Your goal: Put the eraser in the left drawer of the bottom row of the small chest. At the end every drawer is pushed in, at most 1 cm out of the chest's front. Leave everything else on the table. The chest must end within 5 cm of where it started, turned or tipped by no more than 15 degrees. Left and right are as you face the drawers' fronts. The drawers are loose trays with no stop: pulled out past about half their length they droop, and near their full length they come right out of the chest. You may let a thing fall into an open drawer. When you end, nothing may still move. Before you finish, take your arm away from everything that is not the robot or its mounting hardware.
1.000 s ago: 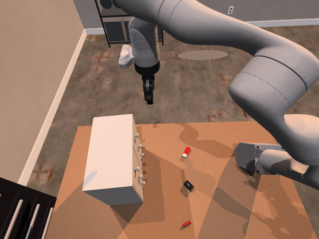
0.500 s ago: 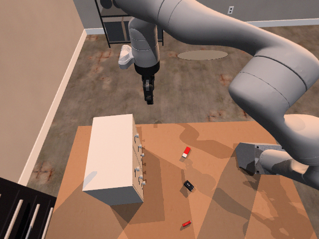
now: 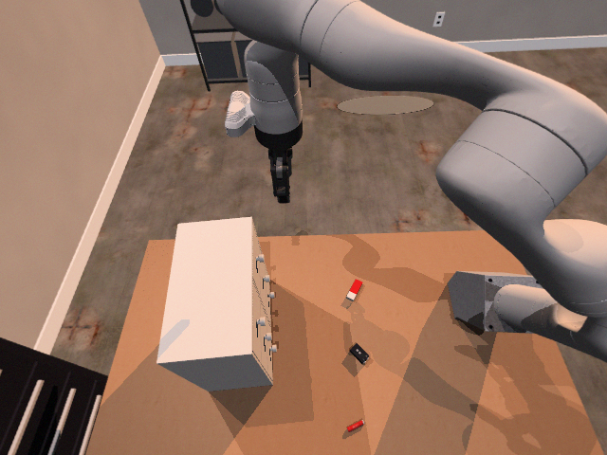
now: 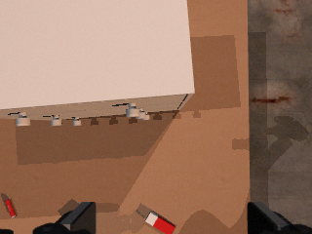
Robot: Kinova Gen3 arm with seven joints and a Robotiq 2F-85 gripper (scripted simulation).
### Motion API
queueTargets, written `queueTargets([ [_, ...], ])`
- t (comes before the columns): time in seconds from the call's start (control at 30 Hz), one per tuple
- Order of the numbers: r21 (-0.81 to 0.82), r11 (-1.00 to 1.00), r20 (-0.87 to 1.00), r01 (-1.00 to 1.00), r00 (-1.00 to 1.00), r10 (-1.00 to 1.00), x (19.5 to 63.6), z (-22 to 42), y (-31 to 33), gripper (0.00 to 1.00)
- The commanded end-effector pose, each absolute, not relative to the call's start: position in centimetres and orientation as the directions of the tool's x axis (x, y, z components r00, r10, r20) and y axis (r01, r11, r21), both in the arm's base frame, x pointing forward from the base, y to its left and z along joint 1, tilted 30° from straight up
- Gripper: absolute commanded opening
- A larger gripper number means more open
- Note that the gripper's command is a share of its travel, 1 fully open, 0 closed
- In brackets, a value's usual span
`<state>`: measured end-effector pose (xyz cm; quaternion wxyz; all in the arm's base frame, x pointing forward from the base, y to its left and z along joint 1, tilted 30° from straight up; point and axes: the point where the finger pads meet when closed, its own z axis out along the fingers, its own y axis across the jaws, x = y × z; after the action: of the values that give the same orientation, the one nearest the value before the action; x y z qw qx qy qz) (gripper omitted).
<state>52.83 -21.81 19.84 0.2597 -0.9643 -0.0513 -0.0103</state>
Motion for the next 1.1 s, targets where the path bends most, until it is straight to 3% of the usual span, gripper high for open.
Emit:
queueTargets([
  [0.0,-0.506,-0.855,0.053,0.111,0.994,0.098,53.0,19.6,-20.6,1.00],
  [0.37,-0.531,-0.836,0.099,0.139,0.990,0.102,53.5,16.7,-13.8,1.00],
  [0.7,-0.540,-0.827,0.118,0.156,0.987,0.109,51.1,12.9,-5.3,1.00],
  [1.07,-0.511,-0.843,0.090,0.169,0.986,0.142,43.8,8.7,3.1,1.00],
])
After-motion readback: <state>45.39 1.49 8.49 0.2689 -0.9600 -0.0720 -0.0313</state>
